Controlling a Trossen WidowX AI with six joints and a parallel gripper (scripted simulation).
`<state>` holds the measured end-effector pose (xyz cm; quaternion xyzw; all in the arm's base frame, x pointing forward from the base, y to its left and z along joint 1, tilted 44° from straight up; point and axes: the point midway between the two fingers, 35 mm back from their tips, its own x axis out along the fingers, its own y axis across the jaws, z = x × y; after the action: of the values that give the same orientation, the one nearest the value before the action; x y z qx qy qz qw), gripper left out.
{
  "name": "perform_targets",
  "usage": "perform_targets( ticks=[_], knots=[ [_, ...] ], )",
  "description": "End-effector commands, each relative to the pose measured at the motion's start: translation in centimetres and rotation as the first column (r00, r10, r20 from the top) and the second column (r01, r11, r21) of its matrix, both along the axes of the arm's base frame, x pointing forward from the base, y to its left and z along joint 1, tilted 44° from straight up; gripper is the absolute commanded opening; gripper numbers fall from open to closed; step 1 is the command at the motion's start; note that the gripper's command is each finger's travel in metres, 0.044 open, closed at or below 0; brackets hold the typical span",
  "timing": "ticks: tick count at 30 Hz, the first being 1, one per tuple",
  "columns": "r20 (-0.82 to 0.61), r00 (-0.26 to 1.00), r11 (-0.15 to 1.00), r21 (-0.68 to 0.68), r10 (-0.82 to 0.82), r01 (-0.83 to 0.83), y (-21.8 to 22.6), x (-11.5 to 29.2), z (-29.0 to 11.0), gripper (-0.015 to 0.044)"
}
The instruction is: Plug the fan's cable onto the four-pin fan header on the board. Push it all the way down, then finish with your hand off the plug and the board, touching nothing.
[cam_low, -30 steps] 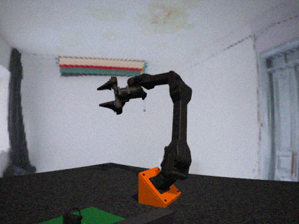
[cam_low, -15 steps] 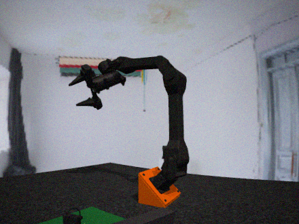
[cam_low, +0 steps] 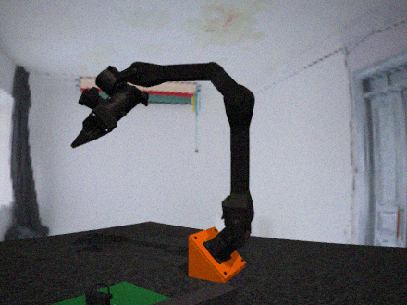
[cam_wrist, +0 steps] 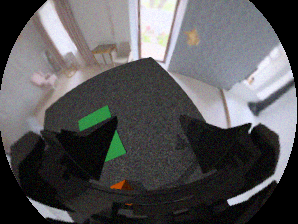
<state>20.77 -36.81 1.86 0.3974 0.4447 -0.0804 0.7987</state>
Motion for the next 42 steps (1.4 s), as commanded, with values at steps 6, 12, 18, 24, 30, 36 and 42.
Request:
perform_targets(
  ticks=[6,12,18,24,30,36,42],
  knots=[
    [-0.041,0.64,0.591,-0.343,0.767,-0.73,10.2,6.9,0.7,0.044],
    [-0.11,0.207,0.13,-0.485,0.972,-0.865,16.1,9.0,1.0,0.044],
    [-0.2,-0.25,-0.32,-0.588,0.947,-0.743,21.7,10.0,1.3,0.044],
    [-0.301,-0.613,-0.629,-0.647,0.731,-0.432,26.9,10.0,1.6,0.044],
    [-0.307,-0.628,-0.64,-0.649,0.715,-0.411,27.2,10.0,1.6,0.044],
    [-0.307,-0.628,-0.64,-0.649,0.715,-0.411,27.6,10.1,1.1,0.044],
    [-0.306,-0.628,-0.639,-0.651,0.716,-0.411,31.2,9.9,-2.7,0.044]
  ],
)
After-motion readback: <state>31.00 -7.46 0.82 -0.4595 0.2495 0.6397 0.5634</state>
